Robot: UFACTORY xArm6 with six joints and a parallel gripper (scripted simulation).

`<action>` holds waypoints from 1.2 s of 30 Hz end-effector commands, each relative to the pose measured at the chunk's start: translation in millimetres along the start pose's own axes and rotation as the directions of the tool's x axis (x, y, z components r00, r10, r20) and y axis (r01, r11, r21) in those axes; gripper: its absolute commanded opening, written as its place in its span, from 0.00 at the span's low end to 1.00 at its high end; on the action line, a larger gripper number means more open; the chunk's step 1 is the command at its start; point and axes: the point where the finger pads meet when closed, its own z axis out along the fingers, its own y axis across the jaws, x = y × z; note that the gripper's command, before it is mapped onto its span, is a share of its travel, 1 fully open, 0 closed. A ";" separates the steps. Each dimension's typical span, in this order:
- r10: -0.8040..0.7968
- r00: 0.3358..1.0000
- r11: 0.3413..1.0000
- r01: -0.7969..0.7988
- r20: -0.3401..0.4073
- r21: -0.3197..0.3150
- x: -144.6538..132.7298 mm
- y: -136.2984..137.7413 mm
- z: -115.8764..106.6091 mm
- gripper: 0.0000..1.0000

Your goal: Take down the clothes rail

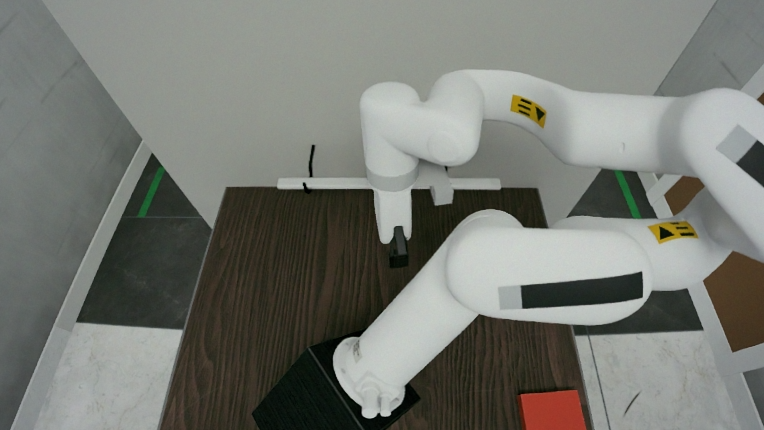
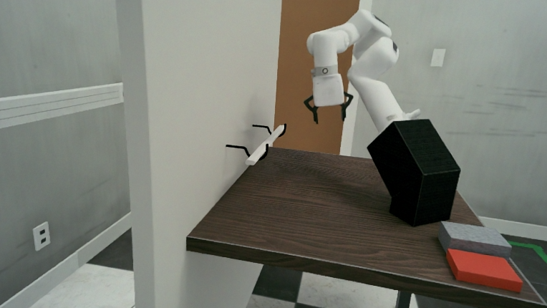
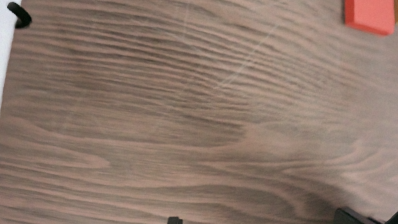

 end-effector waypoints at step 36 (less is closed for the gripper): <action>0.149 0.988 0.974 -0.152 0.029 0.169 -5.2 -50.6 -2.0 1.00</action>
